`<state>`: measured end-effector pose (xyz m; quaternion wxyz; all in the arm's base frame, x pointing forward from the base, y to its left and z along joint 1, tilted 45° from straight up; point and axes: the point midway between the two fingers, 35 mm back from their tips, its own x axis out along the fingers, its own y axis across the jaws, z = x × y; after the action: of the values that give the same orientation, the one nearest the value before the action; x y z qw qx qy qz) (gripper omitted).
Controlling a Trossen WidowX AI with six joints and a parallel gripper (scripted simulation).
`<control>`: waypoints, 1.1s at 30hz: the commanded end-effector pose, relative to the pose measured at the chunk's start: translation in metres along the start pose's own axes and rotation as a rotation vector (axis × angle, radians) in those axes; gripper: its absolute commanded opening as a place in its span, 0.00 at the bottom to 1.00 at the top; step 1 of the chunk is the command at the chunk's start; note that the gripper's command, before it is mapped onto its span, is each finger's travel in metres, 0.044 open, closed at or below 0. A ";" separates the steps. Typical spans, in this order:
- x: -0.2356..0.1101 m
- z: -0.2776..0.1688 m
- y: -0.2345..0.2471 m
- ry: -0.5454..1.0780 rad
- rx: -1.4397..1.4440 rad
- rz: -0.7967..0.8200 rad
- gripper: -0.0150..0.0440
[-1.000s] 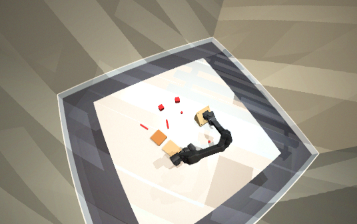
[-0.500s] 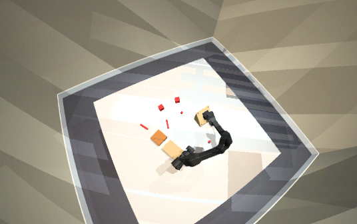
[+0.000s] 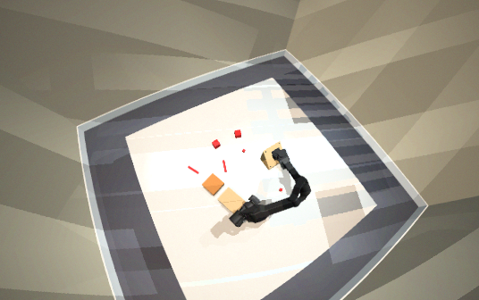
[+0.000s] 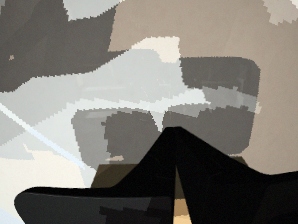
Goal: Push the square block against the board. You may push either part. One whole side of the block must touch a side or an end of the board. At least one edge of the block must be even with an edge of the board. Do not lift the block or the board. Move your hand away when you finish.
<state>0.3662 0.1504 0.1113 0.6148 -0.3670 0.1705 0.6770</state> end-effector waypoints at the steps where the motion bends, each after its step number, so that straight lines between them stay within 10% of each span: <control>1: 0.001 -0.006 0.000 0.003 0.001 0.001 0.25; 33: 0.001 -0.033 0.000 0.005 0.001 0.001 0.25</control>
<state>0.3740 0.1335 0.0958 0.6157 -0.3676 0.1677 0.6765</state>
